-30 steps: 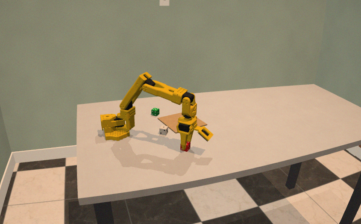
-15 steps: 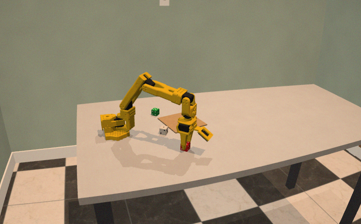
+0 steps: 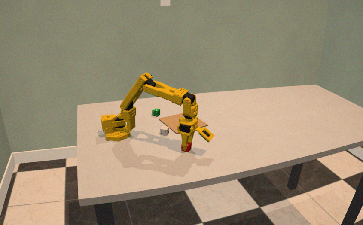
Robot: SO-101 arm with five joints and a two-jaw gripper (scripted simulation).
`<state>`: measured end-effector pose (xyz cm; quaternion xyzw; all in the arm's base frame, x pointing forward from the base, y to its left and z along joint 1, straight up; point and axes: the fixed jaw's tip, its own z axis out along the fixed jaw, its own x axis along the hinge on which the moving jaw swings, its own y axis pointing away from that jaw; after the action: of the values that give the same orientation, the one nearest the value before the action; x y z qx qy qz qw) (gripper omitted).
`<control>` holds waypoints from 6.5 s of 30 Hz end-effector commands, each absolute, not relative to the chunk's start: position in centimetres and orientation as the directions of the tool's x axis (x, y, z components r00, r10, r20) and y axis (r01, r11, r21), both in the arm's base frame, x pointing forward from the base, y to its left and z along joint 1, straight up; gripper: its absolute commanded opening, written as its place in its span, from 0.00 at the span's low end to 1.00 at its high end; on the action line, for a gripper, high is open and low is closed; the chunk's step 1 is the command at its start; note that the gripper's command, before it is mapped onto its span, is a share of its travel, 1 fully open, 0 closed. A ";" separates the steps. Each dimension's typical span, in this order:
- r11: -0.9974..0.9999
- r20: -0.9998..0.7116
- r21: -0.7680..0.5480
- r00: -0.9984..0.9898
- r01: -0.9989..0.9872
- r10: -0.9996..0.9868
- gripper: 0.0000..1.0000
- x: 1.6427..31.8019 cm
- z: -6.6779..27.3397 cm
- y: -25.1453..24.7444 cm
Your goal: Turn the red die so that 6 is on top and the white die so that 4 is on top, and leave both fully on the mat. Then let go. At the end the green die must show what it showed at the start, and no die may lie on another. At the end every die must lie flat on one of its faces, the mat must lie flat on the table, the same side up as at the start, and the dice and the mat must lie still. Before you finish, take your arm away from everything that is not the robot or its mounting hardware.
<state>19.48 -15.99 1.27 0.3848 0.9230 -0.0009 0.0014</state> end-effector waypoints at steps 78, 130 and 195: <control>0.964 -0.102 0.008 -0.959 0.264 0.264 0.00 26.0 6.7 -4.3; 0.997 -0.104 0.007 -0.991 -0.080 -0.079 0.00 26.6 6.0 4.8; 0.997 -0.039 0.003 -0.996 -0.079 -0.079 0.00 26.4 3.8 4.7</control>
<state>25.97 4.48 3.13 -0.0348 0.9994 -0.0007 -0.0017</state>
